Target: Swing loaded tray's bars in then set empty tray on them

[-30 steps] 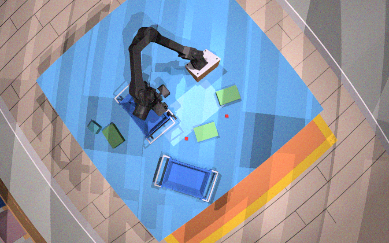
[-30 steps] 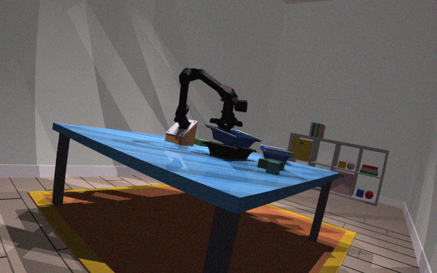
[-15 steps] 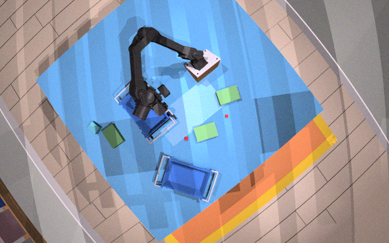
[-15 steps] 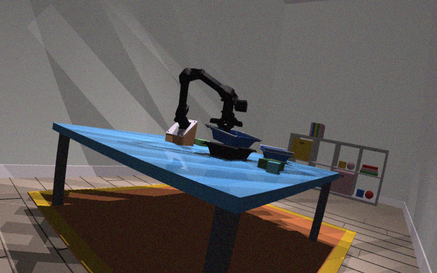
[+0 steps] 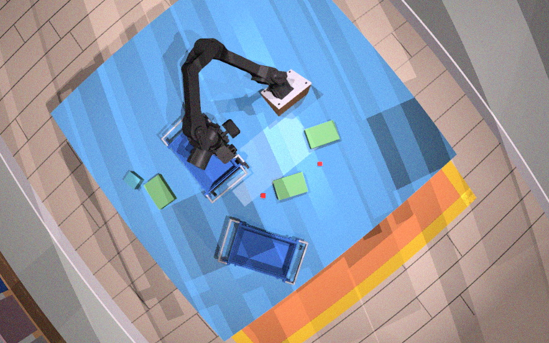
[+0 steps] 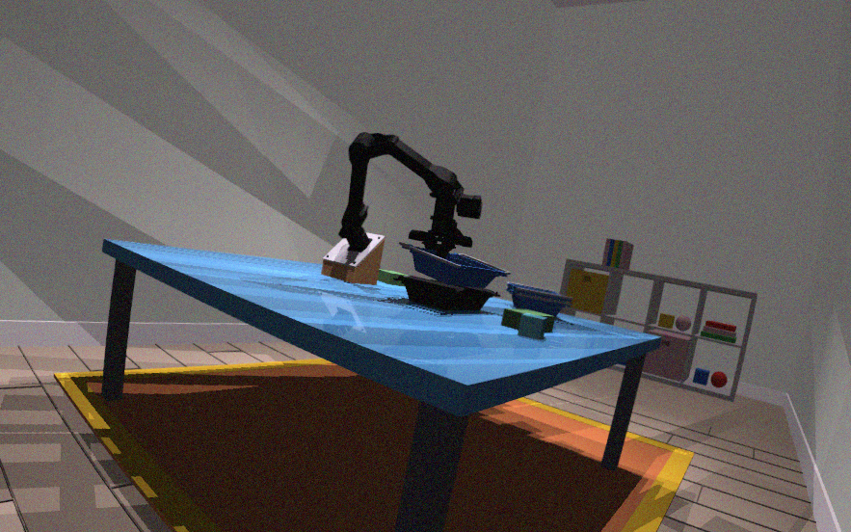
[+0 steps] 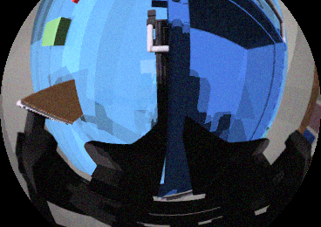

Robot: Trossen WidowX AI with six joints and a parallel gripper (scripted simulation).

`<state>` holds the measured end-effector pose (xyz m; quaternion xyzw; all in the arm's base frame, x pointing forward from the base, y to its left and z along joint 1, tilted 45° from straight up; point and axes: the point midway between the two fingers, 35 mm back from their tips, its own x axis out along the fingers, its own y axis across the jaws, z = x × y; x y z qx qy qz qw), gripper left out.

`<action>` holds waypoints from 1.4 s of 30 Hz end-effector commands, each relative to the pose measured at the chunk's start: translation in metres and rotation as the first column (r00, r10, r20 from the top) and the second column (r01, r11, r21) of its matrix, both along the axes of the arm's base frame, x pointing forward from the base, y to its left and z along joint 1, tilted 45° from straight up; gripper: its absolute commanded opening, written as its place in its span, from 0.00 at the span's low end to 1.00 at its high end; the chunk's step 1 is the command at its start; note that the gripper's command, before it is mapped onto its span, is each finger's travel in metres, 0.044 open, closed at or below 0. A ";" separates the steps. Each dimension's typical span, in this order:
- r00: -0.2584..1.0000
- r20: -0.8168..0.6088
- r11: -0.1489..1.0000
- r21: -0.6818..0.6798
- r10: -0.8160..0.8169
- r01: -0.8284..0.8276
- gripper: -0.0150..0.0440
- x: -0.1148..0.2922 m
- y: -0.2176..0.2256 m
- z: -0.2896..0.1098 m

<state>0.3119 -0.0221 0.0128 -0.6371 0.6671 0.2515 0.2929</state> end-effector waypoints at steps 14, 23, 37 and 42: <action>1.000 -0.012 1.000 0.001 -0.006 0.006 0.25 -0.004 -0.004 -0.004; 0.999 -0.034 1.000 0.002 -0.016 0.016 0.25 -0.011 -0.011 -0.011; 0.999 -0.034 1.000 0.002 -0.016 0.016 0.25 -0.011 -0.011 -0.011; 0.999 -0.034 1.000 0.002 -0.016 0.016 0.25 -0.011 -0.011 -0.011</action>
